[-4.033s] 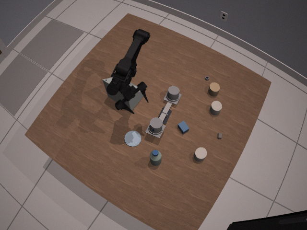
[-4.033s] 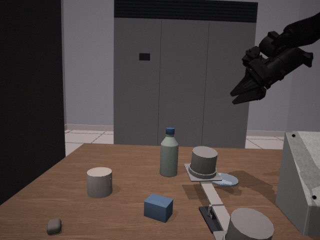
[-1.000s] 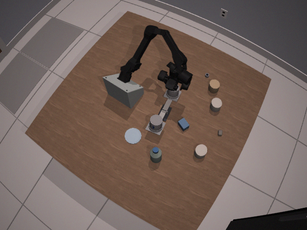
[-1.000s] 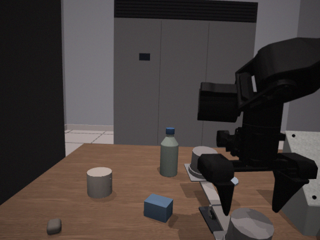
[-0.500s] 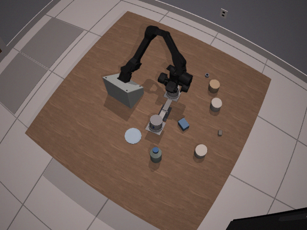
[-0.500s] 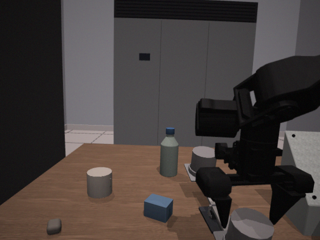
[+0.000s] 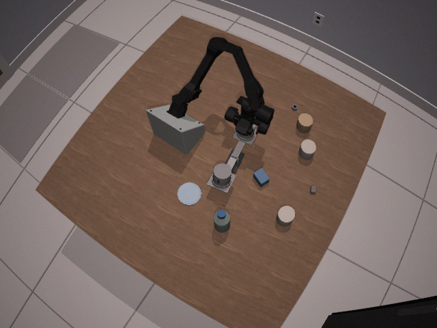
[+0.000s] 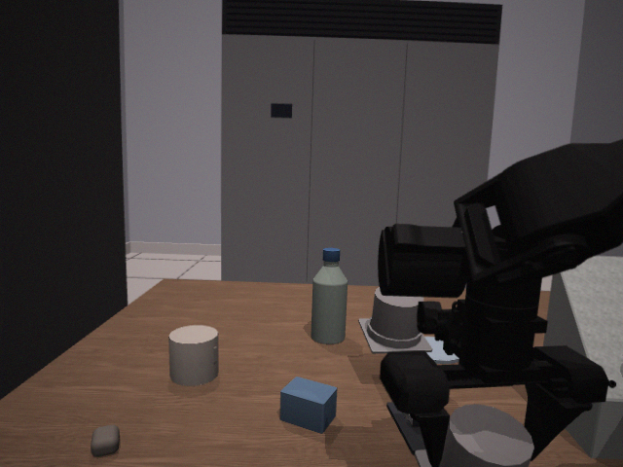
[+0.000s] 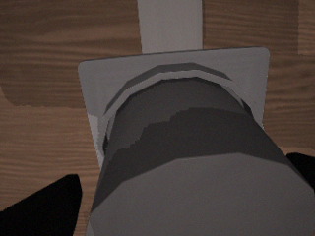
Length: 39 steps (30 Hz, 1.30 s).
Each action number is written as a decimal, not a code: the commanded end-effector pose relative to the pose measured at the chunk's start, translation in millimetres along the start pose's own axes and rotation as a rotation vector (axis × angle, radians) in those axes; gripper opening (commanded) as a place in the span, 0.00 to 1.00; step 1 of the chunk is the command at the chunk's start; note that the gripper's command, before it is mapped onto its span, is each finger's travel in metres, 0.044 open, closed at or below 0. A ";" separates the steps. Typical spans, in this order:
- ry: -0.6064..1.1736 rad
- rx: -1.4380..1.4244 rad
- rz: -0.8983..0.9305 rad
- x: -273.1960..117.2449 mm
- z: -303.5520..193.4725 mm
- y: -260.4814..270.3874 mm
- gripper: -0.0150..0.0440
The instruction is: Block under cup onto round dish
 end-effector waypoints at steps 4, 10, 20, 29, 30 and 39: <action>0.004 0.003 0.001 9.6 -0.8 -1.0 1.00; 0.004 0.003 0.001 9.9 -0.8 -1.0 0.84; 0.004 0.003 0.001 8.7 -0.6 -0.7 0.60; 0.000 0.003 0.000 -1.3 1.1 1.2 0.25; -0.001 0.003 0.000 -2.5 1.2 1.4 0.25; -0.005 0.003 -0.002 -13.3 2.7 3.0 0.25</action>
Point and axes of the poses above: the point midway between the two fingers, 35 mm back from their tips, its own x axis out along the fingers, its own y axis across the jaws, z = x × y, the point moved 10 cm from there along -x, back along the fingers, and after that the axes turned 15 degrees about -x, right-handed, at the moved point
